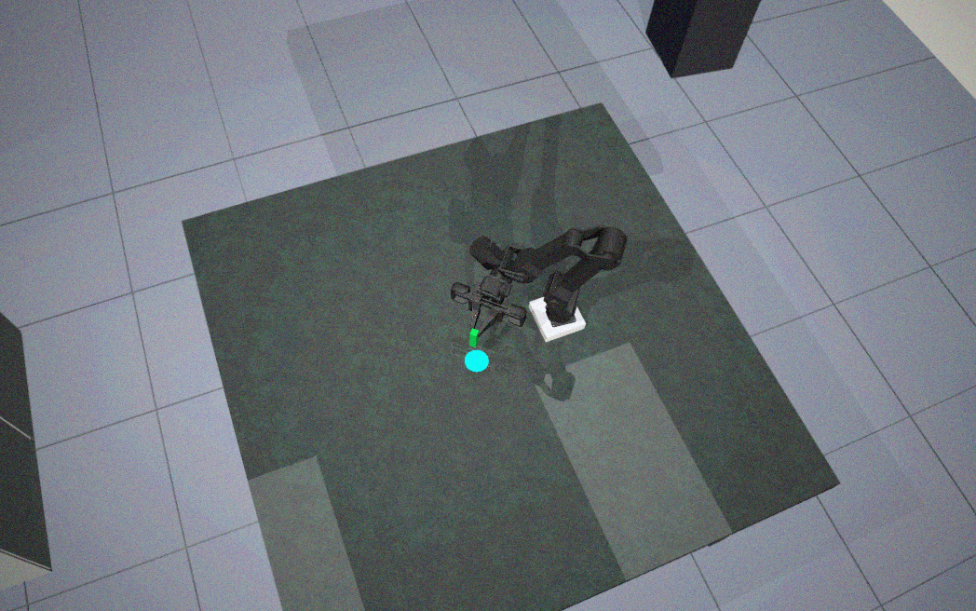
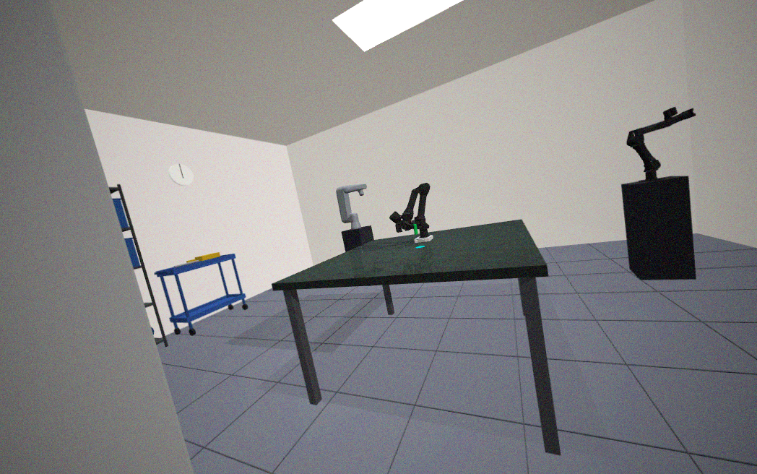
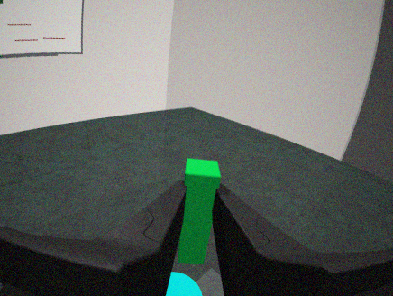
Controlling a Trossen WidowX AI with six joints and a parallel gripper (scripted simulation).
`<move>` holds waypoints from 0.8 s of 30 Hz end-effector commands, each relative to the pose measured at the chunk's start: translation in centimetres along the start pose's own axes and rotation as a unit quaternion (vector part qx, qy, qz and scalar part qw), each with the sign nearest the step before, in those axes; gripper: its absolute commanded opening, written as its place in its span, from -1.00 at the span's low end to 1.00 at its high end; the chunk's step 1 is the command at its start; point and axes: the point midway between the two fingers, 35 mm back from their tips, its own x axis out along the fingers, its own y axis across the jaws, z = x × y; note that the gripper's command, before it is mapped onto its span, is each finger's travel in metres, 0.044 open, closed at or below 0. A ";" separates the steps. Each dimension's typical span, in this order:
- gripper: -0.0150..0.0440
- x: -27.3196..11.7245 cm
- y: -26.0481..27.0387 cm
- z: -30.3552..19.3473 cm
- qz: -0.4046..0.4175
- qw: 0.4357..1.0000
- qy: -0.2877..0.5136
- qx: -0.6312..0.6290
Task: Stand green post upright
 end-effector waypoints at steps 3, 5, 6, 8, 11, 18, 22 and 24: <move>-0.42 0.1 -0.1 -1.0 0.001 1.000 0.000 0.002; -0.42 0.2 -0.1 -1.4 0.001 1.000 0.000 0.002; -0.42 0.2 -0.1 -1.6 0.001 1.000 0.000 0.002; -0.42 0.2 -0.1 -2.0 0.001 1.000 0.000 0.002; -0.42 0.2 -0.1 -2.5 0.001 1.000 0.000 0.002; -0.42 0.3 0.1 -3.7 0.001 1.000 0.000 0.002; -0.42 0.4 0.2 -4.4 0.001 1.000 0.000 0.003; -0.42 0.4 0.4 -4.7 0.001 1.000 0.000 0.003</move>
